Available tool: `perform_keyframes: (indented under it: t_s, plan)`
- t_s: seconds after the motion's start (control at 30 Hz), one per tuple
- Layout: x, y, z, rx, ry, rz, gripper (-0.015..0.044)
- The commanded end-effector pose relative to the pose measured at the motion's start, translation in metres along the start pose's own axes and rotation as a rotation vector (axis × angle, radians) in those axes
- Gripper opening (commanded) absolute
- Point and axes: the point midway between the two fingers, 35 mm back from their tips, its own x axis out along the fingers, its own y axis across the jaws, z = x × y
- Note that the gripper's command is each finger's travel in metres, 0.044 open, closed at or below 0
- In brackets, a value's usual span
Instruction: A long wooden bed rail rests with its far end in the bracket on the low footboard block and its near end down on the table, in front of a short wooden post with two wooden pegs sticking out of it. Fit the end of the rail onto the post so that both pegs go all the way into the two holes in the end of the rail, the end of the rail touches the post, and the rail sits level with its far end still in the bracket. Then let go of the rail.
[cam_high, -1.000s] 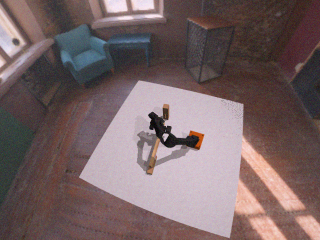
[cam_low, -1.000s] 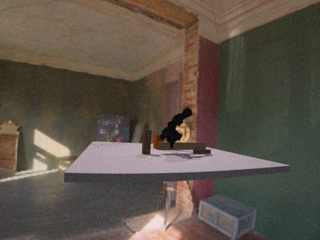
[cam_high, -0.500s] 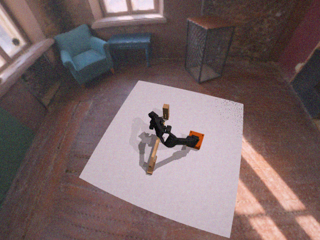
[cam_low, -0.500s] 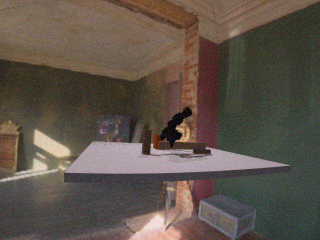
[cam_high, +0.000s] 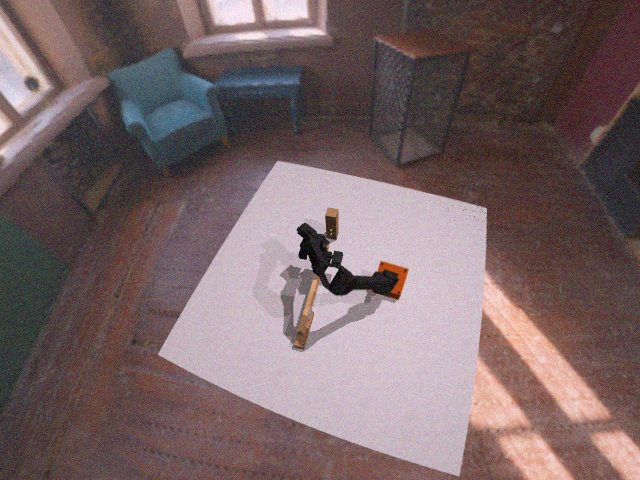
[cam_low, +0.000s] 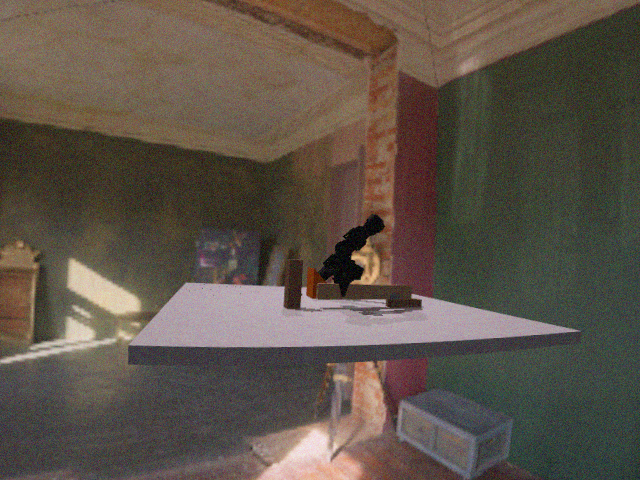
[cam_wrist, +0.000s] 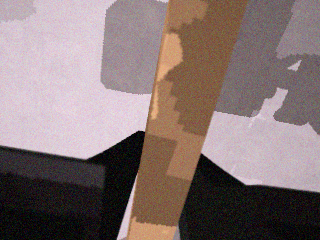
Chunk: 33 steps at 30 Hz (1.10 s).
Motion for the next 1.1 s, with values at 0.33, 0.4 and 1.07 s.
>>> perform_keyframes:
  t_s: [0.33,0.4,1.07]
  plan:
    - [-0.0057,0.0008,-0.0009,0.006,0.003,-0.006,0.0]
    - [-0.0054,0.0007,-0.0009,0.006,0.003,-0.006,0.0]
    - [-0.0023,0.001,-0.0009,0.006,0.003,-0.006,0.0]
